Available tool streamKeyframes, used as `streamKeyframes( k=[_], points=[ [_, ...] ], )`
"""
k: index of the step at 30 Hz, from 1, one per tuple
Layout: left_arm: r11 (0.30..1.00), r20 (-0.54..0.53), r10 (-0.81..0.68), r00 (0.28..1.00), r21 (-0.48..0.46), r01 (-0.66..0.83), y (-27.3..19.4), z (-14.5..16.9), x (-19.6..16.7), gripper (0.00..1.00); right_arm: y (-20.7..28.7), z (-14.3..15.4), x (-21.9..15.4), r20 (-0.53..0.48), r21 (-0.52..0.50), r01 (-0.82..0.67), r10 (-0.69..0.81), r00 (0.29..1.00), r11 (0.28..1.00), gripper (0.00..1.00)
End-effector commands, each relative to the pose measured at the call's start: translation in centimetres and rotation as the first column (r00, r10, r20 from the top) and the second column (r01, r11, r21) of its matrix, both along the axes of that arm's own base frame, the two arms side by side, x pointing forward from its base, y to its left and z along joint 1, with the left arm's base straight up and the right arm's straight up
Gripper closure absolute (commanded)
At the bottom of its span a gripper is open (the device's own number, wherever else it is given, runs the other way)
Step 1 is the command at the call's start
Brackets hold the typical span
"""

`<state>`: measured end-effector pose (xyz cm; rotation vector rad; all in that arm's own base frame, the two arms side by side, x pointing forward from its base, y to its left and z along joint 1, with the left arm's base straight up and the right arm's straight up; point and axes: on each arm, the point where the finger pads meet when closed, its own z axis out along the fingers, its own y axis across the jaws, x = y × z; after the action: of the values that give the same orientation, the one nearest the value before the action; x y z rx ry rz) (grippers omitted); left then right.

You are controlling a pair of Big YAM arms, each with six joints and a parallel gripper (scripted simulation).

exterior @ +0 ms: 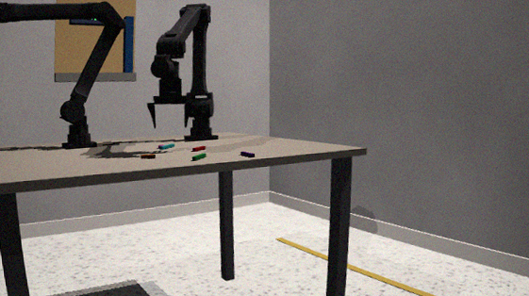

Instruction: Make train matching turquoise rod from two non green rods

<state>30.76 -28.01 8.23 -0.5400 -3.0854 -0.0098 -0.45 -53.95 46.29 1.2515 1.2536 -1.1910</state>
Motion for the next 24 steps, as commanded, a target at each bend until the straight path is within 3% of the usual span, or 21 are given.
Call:
streamKeyframes(
  k=[1, 12, 24],
  points=[
    [0.987, 0.042, -0.159, 0.986, -0.032, 0.16, -0.7, 1.3, -0.3, 0.0, -0.5, 3.8, 0.3, 0.007, -0.057, -0.003, 0.004, 1.0, 0.998, 0.0],
    [0.897, 0.046, -0.441, 0.896, -0.022, 0.442, -0.3, 0.8, -3.3, 0.0, -0.5, 3.8, 0.3, 0.007, -0.057, -0.003, 0.004, 1.0, 0.998, 0.0],
    [0.893, 0.065, -0.446, 0.893, -0.028, 0.449, -1.0, 1.6, -1.9, 0.0, -0.5, 3.8, 0.3, 0.007, -0.057, -0.003, 0.004, 1.0, 0.998, 0.0]
  ],
)
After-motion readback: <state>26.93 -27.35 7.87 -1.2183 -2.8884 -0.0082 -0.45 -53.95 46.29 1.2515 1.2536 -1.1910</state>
